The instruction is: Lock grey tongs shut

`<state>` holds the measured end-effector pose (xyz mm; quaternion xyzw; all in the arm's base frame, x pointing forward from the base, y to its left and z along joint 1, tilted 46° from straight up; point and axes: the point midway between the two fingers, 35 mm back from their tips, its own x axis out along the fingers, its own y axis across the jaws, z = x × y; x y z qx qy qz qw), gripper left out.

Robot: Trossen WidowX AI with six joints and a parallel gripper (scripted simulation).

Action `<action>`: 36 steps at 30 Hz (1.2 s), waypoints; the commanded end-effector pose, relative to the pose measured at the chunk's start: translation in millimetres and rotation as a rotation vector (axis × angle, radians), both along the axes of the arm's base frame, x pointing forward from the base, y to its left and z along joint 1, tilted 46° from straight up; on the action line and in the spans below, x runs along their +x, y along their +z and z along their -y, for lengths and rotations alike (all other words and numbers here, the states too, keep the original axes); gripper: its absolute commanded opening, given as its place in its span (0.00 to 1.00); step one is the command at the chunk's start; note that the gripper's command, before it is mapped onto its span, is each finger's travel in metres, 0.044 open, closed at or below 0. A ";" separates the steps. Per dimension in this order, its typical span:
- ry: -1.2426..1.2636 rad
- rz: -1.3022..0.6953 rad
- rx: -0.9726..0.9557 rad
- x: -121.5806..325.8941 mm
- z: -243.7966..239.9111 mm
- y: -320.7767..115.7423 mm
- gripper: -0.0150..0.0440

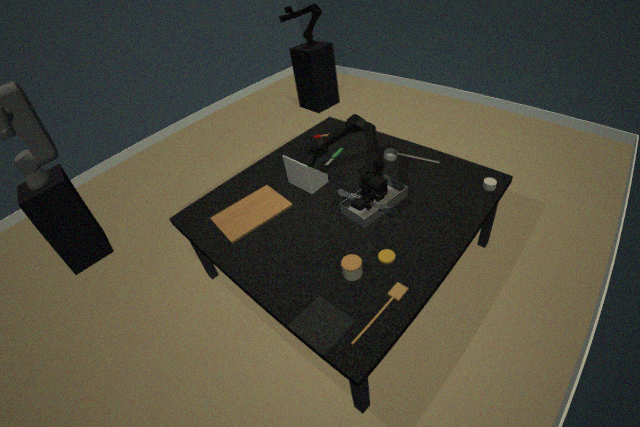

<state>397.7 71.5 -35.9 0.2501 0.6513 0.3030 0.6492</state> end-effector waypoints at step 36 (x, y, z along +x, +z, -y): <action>0.080 0.087 -0.026 -2.5 140.2 49.5 0.00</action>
